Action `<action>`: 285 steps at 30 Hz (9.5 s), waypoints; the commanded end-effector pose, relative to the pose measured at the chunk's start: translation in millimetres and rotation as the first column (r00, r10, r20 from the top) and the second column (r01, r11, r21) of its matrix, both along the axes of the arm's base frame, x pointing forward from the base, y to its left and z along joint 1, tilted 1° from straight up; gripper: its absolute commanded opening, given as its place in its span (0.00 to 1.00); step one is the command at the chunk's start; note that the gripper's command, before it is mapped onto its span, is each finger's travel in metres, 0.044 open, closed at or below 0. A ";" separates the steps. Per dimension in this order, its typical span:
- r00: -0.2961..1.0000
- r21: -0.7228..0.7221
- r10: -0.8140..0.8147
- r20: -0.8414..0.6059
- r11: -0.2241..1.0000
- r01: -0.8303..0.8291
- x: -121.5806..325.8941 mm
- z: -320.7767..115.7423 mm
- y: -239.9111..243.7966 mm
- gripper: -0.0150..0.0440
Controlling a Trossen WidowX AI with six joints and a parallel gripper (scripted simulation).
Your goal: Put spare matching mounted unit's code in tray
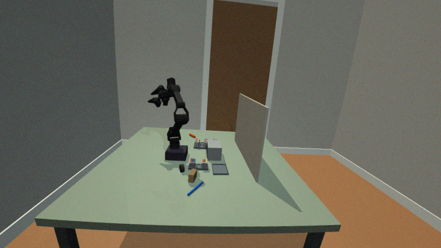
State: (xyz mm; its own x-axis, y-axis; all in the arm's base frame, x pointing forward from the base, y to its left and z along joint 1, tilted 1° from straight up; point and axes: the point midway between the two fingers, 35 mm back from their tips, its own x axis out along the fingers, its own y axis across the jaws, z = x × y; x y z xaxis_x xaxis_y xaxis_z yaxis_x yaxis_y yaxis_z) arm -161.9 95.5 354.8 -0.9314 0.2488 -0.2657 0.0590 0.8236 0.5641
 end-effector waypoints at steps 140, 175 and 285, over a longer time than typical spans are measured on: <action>0.050 -0.243 -0.356 0.933 -0.522 0.818 307.0 -304.6 -286.5 0.76; 0.050 -0.243 -0.357 0.933 -0.521 0.818 306.3 -362.0 -285.6 0.76; 0.037 -0.227 -0.349 0.936 -0.522 0.822 436.7 -198.6 -310.7 0.25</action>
